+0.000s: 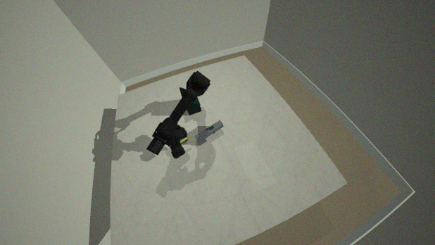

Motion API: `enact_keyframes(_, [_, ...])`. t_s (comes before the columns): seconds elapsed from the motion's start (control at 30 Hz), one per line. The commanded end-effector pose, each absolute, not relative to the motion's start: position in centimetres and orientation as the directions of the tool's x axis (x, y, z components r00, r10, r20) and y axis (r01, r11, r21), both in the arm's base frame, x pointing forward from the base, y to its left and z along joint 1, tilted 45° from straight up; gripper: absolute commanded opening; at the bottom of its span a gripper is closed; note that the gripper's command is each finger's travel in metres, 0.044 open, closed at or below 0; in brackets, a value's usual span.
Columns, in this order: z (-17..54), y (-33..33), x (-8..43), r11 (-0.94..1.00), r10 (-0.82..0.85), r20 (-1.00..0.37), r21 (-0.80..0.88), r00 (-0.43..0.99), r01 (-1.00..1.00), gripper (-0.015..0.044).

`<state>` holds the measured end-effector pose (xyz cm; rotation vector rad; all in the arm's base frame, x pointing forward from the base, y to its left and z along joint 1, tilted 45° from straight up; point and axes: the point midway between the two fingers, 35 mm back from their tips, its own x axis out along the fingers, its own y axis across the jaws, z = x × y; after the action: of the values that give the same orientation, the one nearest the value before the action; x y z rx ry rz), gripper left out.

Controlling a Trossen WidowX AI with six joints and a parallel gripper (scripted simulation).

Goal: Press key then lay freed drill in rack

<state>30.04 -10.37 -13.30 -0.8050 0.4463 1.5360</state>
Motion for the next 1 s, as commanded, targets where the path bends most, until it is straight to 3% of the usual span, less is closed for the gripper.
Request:
enact_keyframes(0.0, [-13.5,-10.8,29.3,-0.14,0.697,-0.716,-0.18,0.032,-0.974,0.0])
enact_keyframes(0.97, [-14.7,-12.6,25.5,-0.14,0.696,-0.718,-0.178,0.031,-0.974,0.0])
